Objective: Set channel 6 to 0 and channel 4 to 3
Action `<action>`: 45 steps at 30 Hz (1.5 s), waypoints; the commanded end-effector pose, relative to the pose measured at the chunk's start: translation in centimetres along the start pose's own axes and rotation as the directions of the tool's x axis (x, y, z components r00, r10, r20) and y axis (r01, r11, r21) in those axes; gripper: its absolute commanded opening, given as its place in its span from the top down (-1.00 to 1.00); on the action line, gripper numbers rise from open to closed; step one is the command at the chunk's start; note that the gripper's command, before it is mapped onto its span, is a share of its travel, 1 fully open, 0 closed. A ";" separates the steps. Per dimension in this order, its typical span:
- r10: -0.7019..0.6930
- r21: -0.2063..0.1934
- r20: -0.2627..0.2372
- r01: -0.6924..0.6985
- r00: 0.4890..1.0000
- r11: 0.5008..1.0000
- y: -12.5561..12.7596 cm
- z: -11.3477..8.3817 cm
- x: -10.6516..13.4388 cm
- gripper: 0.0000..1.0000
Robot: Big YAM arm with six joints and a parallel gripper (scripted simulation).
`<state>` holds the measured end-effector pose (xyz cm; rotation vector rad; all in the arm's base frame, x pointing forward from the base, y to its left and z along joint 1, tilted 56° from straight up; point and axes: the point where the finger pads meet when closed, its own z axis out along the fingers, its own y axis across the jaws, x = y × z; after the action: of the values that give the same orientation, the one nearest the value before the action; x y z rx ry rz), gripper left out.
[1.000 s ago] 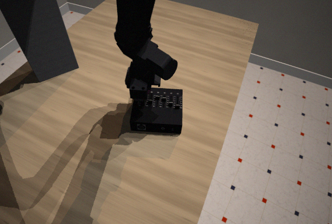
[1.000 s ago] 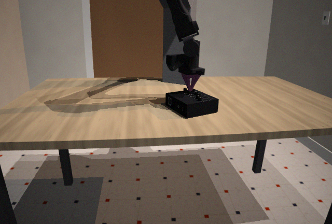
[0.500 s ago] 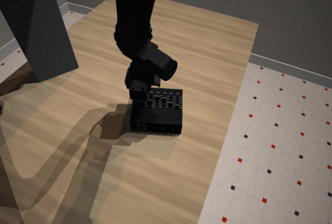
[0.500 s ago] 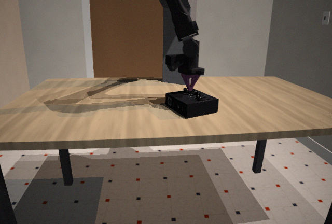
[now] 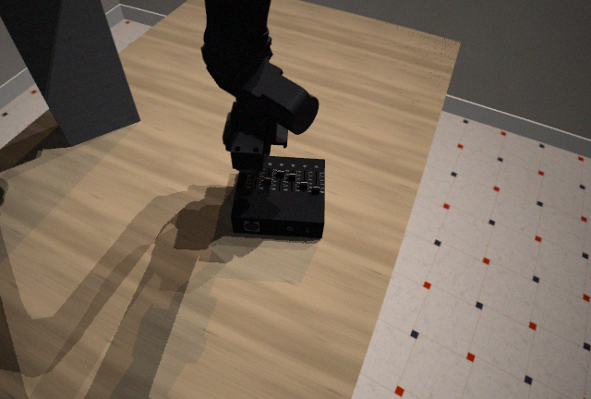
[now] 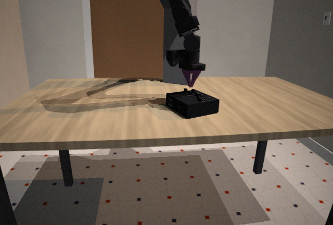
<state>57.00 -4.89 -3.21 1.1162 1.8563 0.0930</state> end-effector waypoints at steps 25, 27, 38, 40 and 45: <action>-0.004 0.021 -0.023 0.005 1.000 1.000 -1.4 -3.0 1.1 1.00; -0.004 0.021 -0.023 0.005 1.000 1.000 -1.4 -3.0 1.1 1.00; -0.004 0.021 -0.023 0.005 1.000 1.000 -1.4 -3.0 1.1 1.00; -0.004 0.021 -0.023 0.005 1.000 1.000 -1.4 -3.0 1.1 1.00; -0.004 0.021 -0.023 0.005 1.000 1.000 -1.4 -3.0 1.1 1.00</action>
<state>55.47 -4.25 -2.05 1.1200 1.8549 0.0961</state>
